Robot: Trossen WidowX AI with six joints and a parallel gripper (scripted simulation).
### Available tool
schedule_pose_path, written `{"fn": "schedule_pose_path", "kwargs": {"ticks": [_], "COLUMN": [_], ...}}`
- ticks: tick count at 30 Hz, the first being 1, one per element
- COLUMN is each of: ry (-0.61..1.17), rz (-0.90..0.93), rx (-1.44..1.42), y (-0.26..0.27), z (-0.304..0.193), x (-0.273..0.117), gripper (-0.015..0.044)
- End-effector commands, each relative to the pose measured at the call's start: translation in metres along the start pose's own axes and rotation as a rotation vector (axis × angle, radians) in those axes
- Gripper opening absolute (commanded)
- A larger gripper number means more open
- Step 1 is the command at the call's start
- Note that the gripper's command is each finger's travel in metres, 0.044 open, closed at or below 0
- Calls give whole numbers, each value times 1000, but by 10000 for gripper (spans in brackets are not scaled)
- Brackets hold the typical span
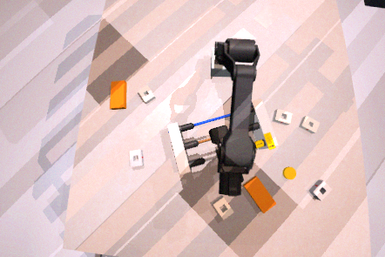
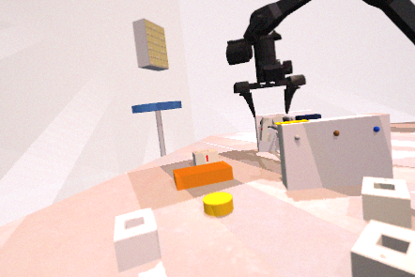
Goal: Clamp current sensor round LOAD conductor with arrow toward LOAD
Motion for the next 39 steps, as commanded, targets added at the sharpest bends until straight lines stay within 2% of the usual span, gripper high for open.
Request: {"fn": "schedule_pose_path", "kwargs": {"ticks": [1,5,9,35,37,39], "ry": [0,-1,-5,-5,-7,-7], "rz": [0,2,32,32,26,26], "rx": [0,0,0,0,-3,-3], "y": [0,0,0,0,-1,-1], "z": [0,0,2,3,2,2], "x": [0,2,33,63,59,59], "gripper": [440,440,440,440,387,374]}}
Point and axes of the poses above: the point midway between the two fingers, 35 mm back from their tips, its own x axis out along the fingers, its own y axis across the jaws, z = x × y, the point moved 2 cm from there along -x, back along the fingers, and after that the axes turned 2 degrees about -x, right-handed, at the moved point
